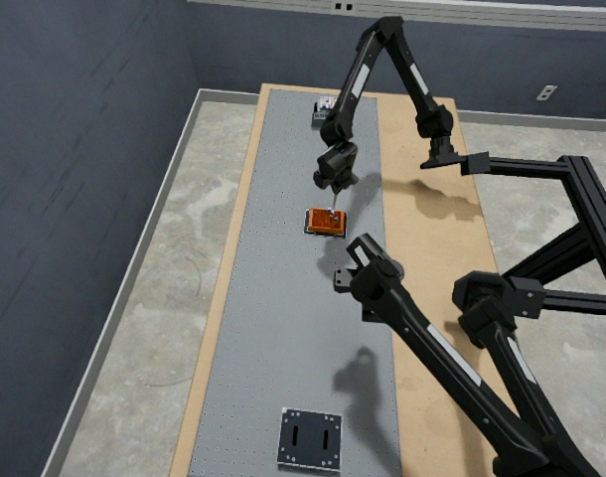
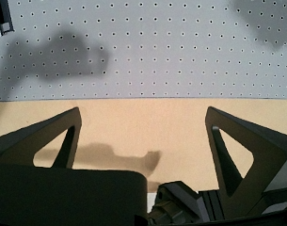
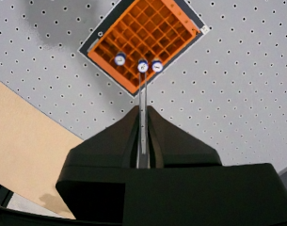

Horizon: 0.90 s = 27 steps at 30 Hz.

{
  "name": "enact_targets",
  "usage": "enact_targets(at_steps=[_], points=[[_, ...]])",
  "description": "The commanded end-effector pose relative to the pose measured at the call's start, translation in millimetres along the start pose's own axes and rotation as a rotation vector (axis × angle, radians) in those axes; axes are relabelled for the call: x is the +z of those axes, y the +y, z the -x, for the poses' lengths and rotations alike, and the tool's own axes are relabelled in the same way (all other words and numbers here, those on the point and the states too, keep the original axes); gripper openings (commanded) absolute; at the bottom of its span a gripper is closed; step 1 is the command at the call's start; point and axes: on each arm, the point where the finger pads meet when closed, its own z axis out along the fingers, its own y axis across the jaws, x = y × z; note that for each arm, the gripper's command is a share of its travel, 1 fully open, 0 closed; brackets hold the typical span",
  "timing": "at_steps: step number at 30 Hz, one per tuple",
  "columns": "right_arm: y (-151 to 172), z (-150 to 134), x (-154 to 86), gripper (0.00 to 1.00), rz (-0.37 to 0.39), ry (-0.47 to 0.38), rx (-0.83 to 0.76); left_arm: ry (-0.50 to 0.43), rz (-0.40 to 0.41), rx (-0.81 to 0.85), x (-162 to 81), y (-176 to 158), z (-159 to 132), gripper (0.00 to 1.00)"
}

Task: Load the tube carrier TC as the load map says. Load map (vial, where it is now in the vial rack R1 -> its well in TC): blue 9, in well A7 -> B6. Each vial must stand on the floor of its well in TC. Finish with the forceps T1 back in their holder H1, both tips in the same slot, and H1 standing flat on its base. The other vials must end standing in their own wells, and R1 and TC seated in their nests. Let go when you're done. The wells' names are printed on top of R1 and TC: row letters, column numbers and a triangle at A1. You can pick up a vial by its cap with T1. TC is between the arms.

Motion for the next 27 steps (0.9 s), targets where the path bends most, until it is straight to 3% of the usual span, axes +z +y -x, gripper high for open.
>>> enact_targets(at_steps=[1,27], points=[[-0.5,2.5,10.8,0.07,0.003,0.009,-0.002,-0.006,-0.003,-0.015,-5.2,2.5,5.7,1.0],[-1.1,1.2,15.2,0.07,0.003,0.008,-0.002,-0.006,-0.003,-0.015,-5.2,2.5,5.7,1.0]])
